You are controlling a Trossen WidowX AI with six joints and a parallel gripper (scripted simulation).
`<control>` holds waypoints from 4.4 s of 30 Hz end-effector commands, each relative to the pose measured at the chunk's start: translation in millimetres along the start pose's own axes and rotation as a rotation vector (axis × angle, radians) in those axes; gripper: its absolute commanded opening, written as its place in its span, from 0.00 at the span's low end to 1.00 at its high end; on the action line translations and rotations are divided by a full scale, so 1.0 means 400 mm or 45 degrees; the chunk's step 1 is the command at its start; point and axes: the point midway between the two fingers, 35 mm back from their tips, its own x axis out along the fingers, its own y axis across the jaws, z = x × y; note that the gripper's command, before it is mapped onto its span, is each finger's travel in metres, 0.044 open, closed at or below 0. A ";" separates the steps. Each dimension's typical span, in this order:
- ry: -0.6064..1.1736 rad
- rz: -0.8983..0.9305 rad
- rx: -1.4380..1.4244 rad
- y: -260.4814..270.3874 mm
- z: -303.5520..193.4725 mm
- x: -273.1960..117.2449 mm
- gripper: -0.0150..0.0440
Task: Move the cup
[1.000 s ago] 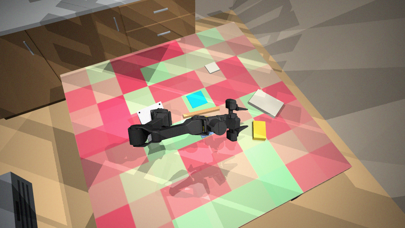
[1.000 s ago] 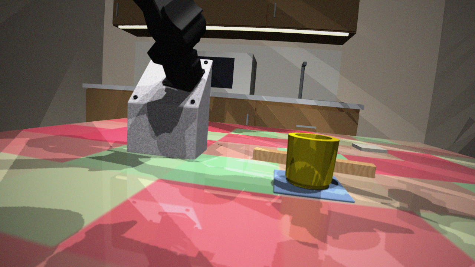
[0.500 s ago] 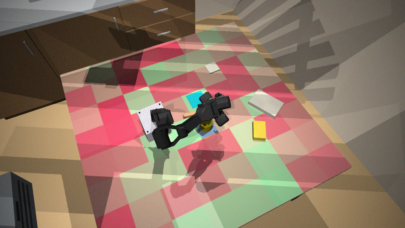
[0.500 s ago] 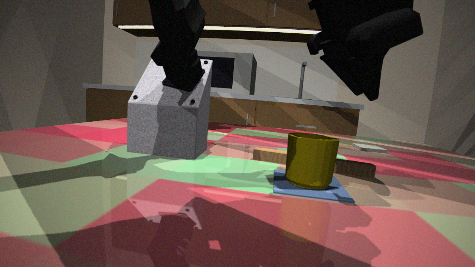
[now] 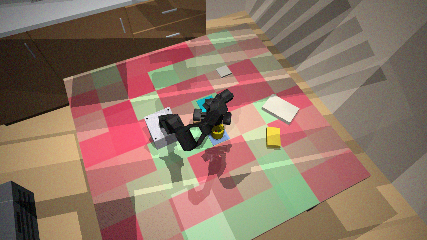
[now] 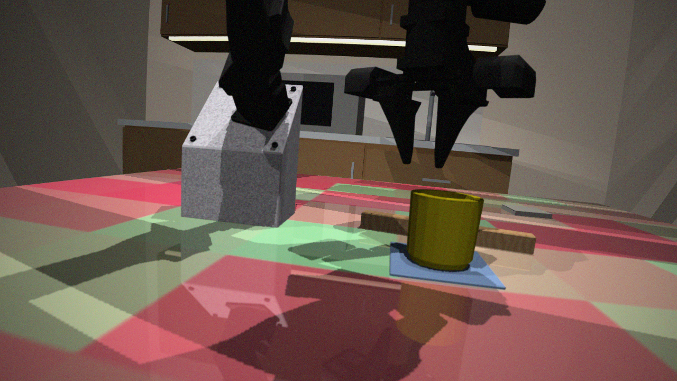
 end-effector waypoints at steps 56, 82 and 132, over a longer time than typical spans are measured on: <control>0.025 -0.008 -0.043 -0.006 -0.009 0.148 0.50; 0.024 -0.007 -0.044 -0.006 -0.007 0.138 0.25; 0.031 0.003 -0.062 0.033 0.039 0.039 0.25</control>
